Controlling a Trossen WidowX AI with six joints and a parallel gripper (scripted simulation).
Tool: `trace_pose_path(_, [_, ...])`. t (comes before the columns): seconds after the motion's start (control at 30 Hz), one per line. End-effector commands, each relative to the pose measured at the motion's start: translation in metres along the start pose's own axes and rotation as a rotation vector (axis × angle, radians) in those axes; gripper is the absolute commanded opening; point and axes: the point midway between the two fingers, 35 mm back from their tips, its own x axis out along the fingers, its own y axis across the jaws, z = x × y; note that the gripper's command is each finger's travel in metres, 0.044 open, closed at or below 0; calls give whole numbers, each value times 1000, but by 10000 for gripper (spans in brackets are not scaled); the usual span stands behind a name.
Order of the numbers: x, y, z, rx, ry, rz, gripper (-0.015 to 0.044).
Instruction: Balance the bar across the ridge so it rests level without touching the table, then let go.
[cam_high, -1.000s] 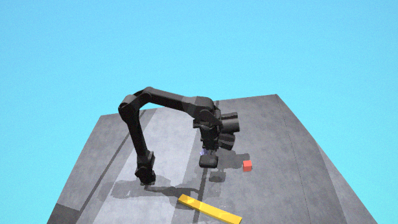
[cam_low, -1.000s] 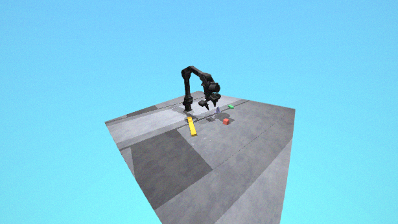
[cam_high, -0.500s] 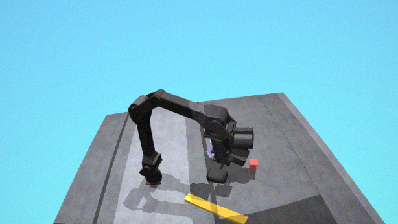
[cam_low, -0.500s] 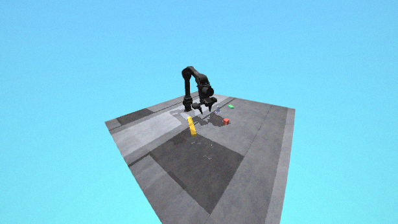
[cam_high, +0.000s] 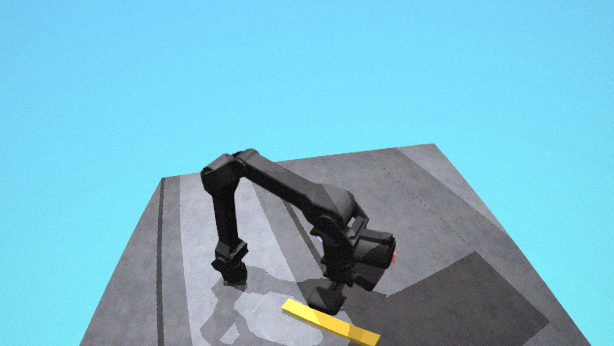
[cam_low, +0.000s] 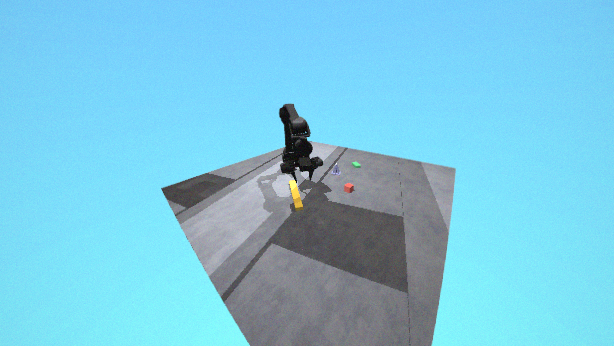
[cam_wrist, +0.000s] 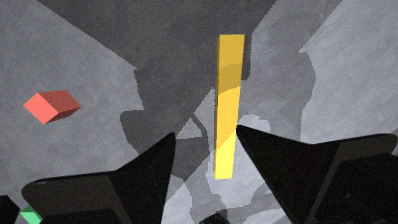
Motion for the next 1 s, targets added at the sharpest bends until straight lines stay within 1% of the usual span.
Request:
trace_pose_path(0.0, [1, -21, 5, 26, 6, -26, 315])
trace_pose_path(0.13, [1, -40, 8, 56, 11, -47, 315])
trace_pose_path(0.27, [5, -42, 9, 58, 11, -48, 315])
trace_pose_path(0.53, [45, -43, 8, 58, 11, -48, 315])
trace_pose_path(0.97, [58, -44, 8, 58, 11, -48, 315])
